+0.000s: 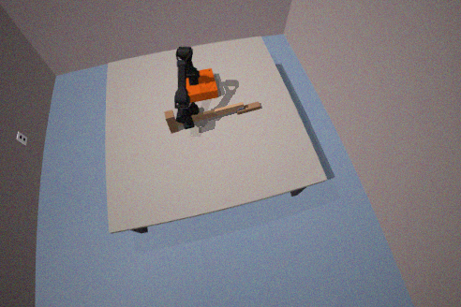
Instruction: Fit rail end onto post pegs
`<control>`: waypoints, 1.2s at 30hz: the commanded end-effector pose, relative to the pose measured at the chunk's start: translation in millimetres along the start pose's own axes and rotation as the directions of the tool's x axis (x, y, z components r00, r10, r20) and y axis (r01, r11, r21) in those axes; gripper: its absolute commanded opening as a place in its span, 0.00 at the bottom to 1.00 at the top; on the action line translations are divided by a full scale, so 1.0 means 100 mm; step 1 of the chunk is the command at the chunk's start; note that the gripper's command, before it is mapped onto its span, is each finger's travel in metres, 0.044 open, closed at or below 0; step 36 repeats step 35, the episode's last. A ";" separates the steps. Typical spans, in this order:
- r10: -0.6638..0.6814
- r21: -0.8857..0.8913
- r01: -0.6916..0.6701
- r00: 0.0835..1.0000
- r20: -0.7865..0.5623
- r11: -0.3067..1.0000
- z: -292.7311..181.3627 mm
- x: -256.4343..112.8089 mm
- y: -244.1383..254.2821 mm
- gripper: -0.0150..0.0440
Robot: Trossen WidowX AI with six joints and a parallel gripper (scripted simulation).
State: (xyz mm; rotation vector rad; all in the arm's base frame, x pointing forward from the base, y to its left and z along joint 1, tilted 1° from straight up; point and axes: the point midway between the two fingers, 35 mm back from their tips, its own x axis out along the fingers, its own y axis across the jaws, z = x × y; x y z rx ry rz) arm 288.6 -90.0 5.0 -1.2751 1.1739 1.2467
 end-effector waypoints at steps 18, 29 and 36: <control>0.000 0.000 0.000 1.000 0.000 1.000 0.02 -0.02 0.00 1.00; -0.005 -0.003 0.005 1.000 -0.001 1.000 0.31 -0.30 0.00 1.00; -0.005 -0.003 0.005 1.000 -0.001 1.000 0.31 -0.30 0.00 1.00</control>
